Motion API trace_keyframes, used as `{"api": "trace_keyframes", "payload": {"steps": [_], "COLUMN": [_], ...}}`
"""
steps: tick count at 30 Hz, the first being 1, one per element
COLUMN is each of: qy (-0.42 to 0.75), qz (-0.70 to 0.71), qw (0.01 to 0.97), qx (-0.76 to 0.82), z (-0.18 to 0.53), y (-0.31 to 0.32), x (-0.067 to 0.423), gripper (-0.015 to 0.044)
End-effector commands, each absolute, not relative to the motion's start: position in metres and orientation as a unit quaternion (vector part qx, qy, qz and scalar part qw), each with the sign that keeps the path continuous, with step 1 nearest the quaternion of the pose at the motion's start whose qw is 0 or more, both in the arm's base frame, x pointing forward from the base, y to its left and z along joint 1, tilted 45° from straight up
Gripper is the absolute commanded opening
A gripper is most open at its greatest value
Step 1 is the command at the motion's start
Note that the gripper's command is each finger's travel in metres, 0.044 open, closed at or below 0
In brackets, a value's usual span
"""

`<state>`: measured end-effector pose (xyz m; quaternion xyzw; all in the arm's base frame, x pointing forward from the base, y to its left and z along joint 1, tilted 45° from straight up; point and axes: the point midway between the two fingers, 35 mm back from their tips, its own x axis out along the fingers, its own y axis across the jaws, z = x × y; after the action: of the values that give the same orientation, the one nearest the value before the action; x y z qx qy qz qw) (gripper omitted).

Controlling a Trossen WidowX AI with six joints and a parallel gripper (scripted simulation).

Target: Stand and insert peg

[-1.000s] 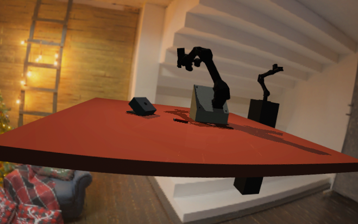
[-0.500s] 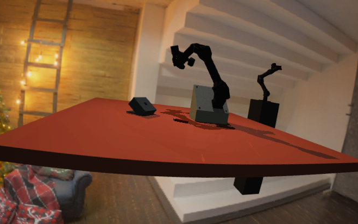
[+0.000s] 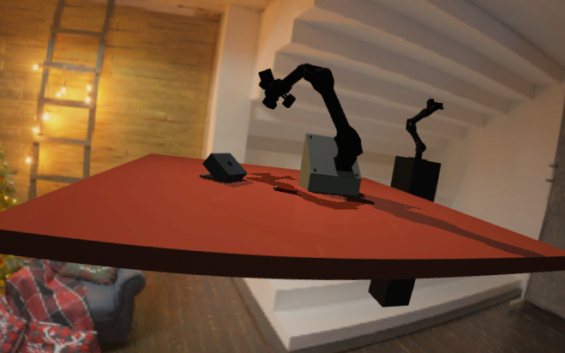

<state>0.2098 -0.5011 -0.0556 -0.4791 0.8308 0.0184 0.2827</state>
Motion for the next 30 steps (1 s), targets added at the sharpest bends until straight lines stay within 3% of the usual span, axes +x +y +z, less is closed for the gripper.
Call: {"api": "trace_keyframes", "payload": {"steps": [1, 30], "qy": [0.808, 0.664], "qz": [0.007, 0.004], "qw": [0.334, 0.666], "qx": [-0.485, -0.339], "z": [-0.055, -0.045], "y": [-0.485, -0.324], "x": [0.23, 0.335], "gripper": [0.044, 0.044]}}
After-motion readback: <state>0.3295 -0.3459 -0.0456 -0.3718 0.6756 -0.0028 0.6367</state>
